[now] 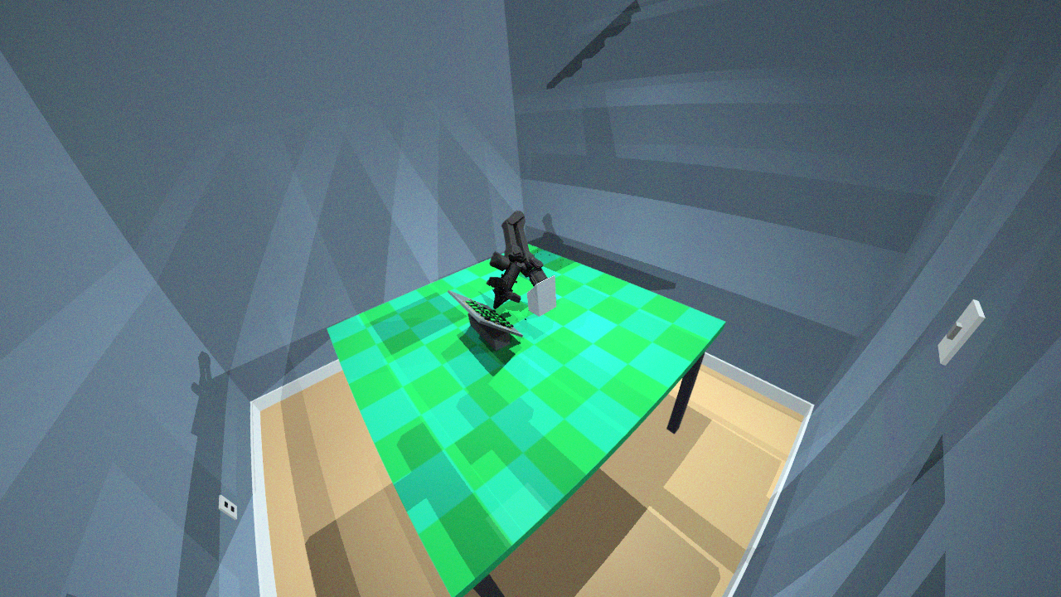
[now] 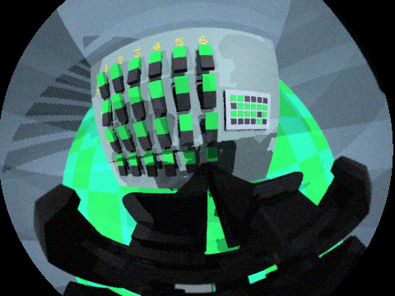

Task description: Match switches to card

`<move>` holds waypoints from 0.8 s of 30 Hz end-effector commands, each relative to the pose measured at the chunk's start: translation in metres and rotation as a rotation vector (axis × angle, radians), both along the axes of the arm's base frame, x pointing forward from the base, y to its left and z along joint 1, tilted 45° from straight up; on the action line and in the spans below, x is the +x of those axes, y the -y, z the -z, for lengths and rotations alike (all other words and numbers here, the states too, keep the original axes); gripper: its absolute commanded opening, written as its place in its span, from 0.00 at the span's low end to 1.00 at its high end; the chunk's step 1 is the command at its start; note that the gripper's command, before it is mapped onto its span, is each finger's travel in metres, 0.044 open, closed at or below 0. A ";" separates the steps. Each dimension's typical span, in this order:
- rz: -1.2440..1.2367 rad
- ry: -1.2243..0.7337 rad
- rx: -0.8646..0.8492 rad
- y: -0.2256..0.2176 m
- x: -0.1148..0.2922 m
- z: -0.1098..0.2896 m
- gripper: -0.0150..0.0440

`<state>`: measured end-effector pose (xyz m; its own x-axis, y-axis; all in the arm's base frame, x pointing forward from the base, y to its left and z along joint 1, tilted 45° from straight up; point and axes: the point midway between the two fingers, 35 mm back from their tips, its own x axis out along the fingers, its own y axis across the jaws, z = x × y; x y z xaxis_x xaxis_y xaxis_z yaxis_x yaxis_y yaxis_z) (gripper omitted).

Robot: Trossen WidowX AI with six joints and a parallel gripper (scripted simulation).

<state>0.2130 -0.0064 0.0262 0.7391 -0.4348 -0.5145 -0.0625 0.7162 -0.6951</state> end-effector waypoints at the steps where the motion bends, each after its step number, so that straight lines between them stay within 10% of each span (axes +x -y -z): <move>1: -0.002 0.016 0.016 -0.014 -0.013 -0.013 0.25; 24: -0.026 0.047 0.001 -0.060 -0.022 -0.033 0.25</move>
